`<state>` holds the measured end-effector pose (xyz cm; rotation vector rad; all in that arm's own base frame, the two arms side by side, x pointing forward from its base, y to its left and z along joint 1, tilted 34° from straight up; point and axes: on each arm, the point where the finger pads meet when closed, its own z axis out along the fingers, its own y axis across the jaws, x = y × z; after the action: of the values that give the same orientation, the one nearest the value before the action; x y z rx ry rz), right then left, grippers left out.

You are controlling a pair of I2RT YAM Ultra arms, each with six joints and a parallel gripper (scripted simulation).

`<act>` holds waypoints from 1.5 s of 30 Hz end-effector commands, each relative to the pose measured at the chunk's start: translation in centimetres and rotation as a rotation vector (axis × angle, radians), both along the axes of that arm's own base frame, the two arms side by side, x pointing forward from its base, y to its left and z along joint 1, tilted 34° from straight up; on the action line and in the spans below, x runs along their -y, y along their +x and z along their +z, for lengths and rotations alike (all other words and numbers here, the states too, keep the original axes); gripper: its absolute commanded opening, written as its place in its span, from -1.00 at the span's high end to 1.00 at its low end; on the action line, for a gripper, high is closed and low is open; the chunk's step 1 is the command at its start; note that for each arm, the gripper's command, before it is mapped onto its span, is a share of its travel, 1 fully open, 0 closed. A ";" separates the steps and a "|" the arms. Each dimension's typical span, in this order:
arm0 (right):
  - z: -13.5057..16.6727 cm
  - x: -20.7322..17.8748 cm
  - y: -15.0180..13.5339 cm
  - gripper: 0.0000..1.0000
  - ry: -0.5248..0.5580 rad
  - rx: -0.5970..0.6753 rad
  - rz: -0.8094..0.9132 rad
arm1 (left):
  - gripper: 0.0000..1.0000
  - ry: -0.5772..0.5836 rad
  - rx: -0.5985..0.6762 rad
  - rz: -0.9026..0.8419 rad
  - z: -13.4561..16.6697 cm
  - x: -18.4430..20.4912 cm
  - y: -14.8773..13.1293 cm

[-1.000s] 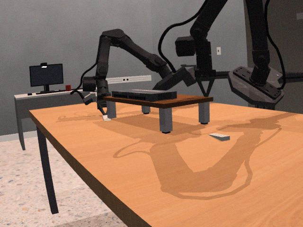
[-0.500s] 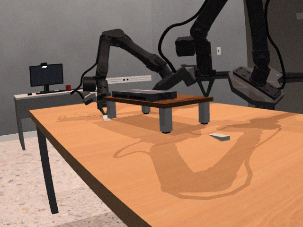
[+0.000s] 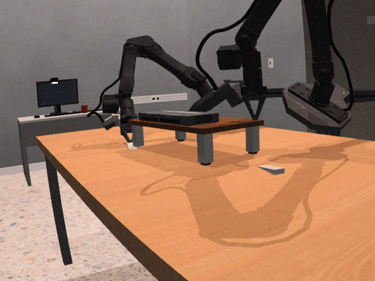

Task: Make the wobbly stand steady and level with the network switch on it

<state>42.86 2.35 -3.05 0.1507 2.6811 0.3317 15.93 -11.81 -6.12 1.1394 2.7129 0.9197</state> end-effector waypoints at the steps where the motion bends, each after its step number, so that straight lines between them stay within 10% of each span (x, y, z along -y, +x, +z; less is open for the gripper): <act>1: 1.4 -2.2 -0.5 1.00 0.028 0.005 0.040 | 1.00 -0.030 0.033 -0.026 0.4 1.0 0.5; 45: 2.8 -2.1 0.9 1.00 0.020 0.063 0.063 | 1.00 -0.030 0.033 -0.026 0.4 1.0 0.5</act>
<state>42.68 3.26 -2.29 0.1218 2.6784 0.3476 15.93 -11.81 -6.12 1.1394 2.7128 0.9197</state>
